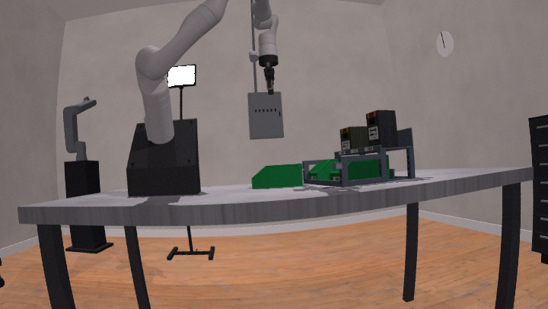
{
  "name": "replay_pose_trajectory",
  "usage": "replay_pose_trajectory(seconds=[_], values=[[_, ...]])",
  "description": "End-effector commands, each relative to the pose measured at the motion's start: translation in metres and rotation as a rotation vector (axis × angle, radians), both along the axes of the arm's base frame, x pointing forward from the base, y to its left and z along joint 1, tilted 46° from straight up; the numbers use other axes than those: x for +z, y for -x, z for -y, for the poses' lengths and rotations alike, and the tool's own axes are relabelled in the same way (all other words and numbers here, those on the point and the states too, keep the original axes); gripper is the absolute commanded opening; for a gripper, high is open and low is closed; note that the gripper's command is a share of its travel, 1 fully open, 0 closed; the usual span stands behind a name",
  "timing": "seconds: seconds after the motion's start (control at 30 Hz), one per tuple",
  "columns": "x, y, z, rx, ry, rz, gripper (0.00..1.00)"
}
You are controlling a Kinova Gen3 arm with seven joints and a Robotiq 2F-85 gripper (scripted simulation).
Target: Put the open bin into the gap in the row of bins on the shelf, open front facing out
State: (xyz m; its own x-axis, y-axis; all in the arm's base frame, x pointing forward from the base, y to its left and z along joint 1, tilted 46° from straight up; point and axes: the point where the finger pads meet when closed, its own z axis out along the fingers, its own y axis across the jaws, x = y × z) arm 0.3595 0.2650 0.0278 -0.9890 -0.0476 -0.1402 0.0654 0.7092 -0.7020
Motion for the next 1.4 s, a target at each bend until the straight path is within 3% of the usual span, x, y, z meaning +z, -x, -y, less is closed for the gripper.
replay_pose_trajectory(seconds=[0.0, 1.37], values=[[0.0, 0.001, -0.001, 0.002, 0.0, 0.0, 1.0], [0.01, -0.008, 0.008, 0.002, 0.0, 0.0, 1.0]])
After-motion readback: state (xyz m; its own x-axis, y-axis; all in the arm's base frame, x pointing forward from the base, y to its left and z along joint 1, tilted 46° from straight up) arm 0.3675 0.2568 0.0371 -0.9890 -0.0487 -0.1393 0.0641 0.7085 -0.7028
